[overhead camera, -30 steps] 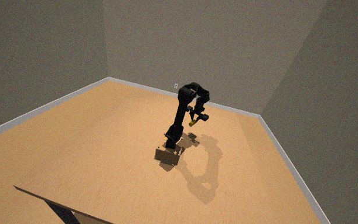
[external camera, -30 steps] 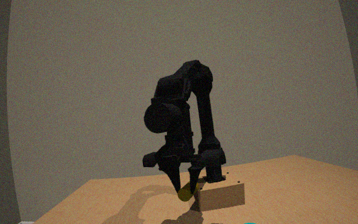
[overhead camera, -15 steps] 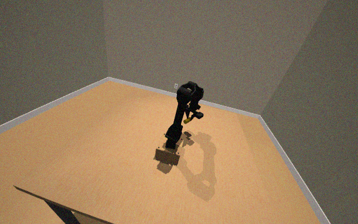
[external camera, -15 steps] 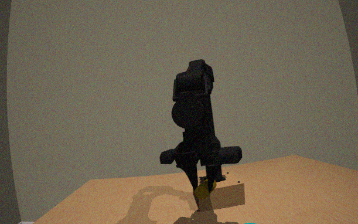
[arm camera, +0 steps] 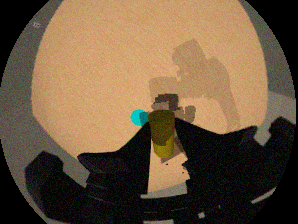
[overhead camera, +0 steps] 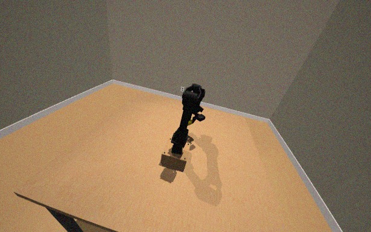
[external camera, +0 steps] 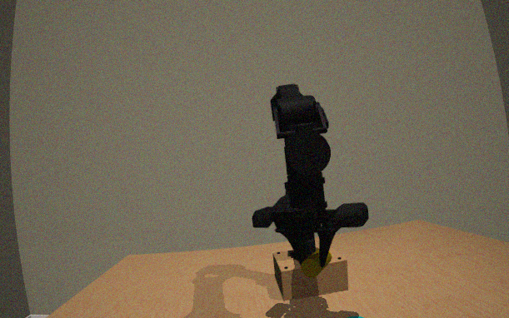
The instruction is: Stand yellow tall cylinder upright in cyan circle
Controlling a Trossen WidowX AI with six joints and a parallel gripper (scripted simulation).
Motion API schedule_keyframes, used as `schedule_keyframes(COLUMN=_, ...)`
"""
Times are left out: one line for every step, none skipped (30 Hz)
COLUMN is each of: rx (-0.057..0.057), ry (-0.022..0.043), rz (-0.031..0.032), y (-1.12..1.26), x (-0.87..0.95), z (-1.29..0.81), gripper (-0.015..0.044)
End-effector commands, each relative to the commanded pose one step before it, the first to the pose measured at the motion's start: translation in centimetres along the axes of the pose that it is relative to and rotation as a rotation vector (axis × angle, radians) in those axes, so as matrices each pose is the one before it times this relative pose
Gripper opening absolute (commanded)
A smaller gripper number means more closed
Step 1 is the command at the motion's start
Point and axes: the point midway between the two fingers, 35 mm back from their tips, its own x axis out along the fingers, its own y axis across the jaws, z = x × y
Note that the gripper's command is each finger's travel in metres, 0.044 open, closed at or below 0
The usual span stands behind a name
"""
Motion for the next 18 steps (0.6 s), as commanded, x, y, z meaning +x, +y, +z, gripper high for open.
schedule_keyframes(rx=0.0206, ry=-0.00228, rz=-0.00147, y=0.637, x=-0.154, z=-0.616, gripper=0.0105)
schedule_keyframes(rx=0.0055, ry=0.00015, rz=0.00016, y=0.206, x=-0.022, z=-0.172, gripper=0.0105)
schedule_keyframes(rx=0.0055, ry=0.00015, rz=0.00015, y=0.203, x=-0.022, z=-0.175, gripper=0.0105)
schedule_keyframes(rx=0.0055, ry=0.00015, rz=0.00015, y=0.2, x=-0.022, z=-0.178, gripper=0.0105)
schedule_keyframes(rx=0.0055, ry=0.00015, rz=0.00014, y=0.197, x=-0.021, z=-0.181, gripper=0.0105)
schedule_keyframes(rx=0.0055, ry=0.00016, rz=0.00014, y=0.193, x=-0.021, z=-0.184, gripper=0.0105)
schedule_keyframes(rx=0.0055, ry=0.00016, rz=0.00013, y=0.19, x=-0.021, z=-0.187, gripper=0.0105)
schedule_keyframes(rx=0.0055, ry=0.00016, rz=0.00013, y=0.187, x=-0.021, z=-0.189, gripper=0.0105)
schedule_keyframes(rx=0.0055, ry=0.00016, rz=0.00013, y=0.183, x=-0.021, z=-0.192, gripper=0.0105)
schedule_keyframes(rx=0.0055, ry=0.00016, rz=0.00012, y=0.18, x=-0.021, z=-0.194, gripper=0.0105)
schedule_keyframes(rx=0.0055, ry=0.00016, rz=0.00012, y=0.177, x=-0.021, z=-0.197, gripper=0.0105)
schedule_keyframes(rx=0.0055, ry=0.00016, rz=0.00011, y=0.173, x=-0.021, z=-0.199, gripper=0.0105)
schedule_keyframes(rx=0.0055, ry=0.00016, rz=0.00011, y=0.17, x=-0.021, z=-0.202, gripper=0.0105)
schedule_keyframes(rx=0.0055, ry=0.00016, rz=0.0001, y=0.166, x=-0.021, z=-0.204, gripper=0.0105)
schedule_keyframes(rx=0.0055, ry=0.00016, rz=0.0001, y=0.162, x=-0.021, z=-0.206, gripper=0.0105)
schedule_keyframes(rx=0.0055, ry=0.00016, rz=0.00009, y=0.159, x=-0.02, z=-0.208, gripper=0.0105)
schedule_keyframes(rx=0.0055, ry=0.00016, rz=0.00009, y=0.155, x=-0.02, z=-0.21, gripper=0.0105)
schedule_keyframes(rx=0.0055, ry=0.00016, rz=0.00009, y=0.152, x=-0.02, z=-0.213, gripper=0.0105)
